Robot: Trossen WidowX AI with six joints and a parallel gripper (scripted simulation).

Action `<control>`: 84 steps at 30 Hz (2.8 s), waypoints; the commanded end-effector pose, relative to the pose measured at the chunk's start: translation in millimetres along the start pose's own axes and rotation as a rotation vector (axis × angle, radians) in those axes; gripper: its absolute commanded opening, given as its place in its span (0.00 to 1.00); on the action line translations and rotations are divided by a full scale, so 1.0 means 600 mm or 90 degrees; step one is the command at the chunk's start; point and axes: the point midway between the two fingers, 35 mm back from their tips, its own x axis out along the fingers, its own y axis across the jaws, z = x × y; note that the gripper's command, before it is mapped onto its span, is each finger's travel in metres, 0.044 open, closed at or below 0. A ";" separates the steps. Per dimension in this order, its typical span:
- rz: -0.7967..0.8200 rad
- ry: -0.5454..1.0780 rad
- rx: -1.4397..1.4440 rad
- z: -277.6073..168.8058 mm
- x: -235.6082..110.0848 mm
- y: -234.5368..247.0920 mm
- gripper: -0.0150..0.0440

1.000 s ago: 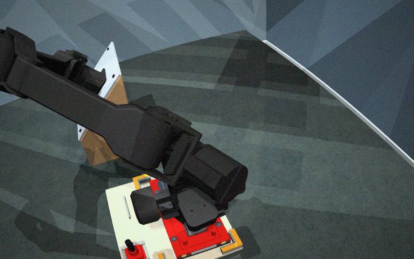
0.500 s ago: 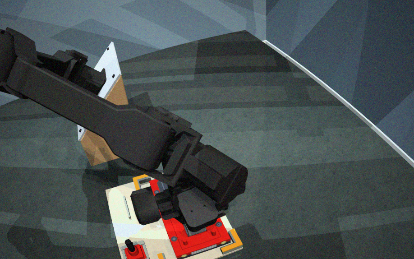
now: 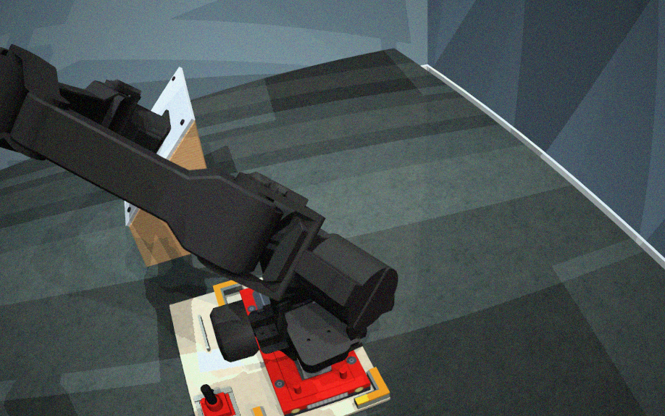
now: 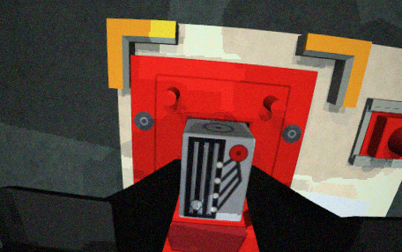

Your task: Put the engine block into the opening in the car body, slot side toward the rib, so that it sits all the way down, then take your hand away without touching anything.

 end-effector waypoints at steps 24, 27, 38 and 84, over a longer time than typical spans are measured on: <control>-0.003 -0.001 -0.003 -0.001 0.004 -0.001 0.52; -0.003 -0.001 -0.003 -0.001 0.004 -0.001 0.52; -0.003 -0.001 -0.003 -0.001 0.004 -0.001 0.52; -0.002 -0.001 -0.003 -0.006 -0.021 -0.003 0.51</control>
